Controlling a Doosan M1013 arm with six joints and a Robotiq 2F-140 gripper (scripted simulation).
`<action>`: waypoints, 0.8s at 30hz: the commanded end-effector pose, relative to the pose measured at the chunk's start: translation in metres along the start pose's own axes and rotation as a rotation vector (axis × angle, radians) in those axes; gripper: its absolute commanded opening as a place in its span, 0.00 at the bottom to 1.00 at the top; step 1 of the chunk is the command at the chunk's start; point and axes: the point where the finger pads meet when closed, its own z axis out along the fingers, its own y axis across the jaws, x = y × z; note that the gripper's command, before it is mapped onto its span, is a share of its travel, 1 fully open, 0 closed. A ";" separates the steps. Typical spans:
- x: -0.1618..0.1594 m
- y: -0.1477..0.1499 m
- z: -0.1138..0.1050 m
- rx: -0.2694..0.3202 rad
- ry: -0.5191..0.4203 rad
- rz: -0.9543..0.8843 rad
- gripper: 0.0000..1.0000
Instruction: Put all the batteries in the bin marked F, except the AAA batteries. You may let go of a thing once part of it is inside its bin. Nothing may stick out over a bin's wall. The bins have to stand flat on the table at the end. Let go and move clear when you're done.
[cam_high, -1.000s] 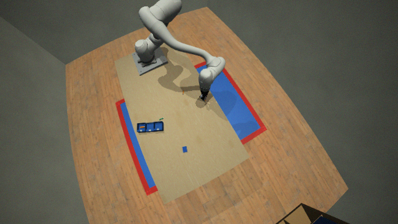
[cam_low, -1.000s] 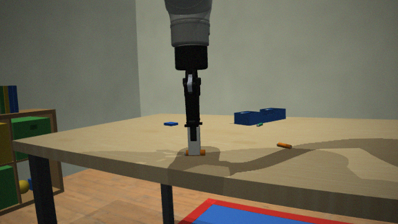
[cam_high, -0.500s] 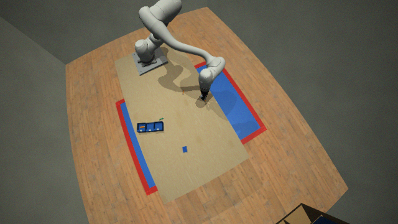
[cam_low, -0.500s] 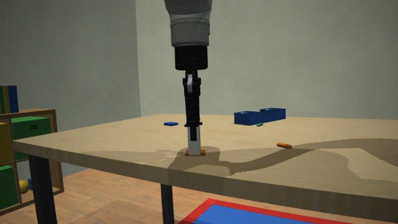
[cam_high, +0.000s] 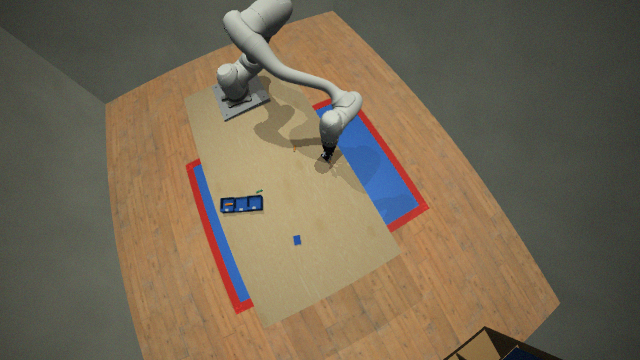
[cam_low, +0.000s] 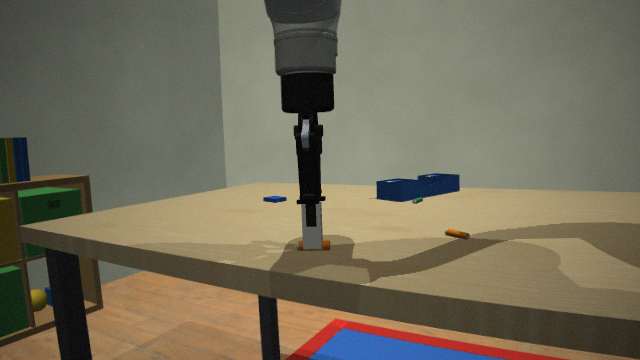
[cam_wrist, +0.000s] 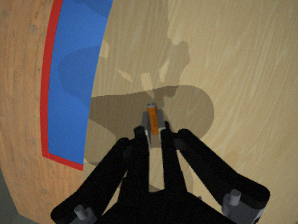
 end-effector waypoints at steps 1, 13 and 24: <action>-0.002 0.003 0.004 -0.002 -0.002 -0.001 0.15; -0.002 0.003 0.004 -0.002 -0.002 -0.001 0.15; -0.002 0.003 -0.026 -0.002 -0.002 -0.001 0.15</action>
